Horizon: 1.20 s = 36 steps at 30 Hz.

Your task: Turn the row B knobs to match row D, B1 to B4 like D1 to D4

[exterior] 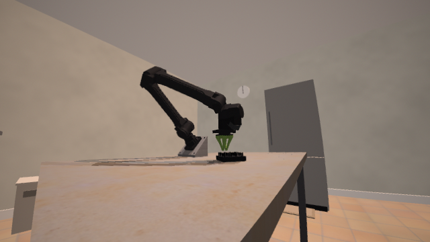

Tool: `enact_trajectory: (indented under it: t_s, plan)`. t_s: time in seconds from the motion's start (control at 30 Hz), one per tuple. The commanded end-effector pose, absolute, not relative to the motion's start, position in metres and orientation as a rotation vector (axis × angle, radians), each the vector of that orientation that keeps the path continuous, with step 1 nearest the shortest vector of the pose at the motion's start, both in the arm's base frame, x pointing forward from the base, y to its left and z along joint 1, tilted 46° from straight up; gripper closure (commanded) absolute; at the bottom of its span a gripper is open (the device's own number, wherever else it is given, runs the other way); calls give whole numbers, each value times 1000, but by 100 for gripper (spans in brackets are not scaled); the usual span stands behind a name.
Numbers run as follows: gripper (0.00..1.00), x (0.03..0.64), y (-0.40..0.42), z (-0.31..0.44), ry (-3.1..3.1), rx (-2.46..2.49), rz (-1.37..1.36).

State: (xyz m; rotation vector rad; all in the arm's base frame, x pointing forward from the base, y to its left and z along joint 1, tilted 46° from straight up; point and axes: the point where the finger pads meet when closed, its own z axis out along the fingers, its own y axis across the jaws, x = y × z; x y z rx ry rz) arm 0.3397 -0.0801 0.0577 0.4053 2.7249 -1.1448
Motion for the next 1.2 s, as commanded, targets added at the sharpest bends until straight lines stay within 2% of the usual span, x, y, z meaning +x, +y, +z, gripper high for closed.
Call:
enact_trajectory:
  t_s: [0.0,1.17]
  plan:
    - [81,345,-81,57,2720,402,-1147]
    - [81,346,-70,66,2687,401,-1115]
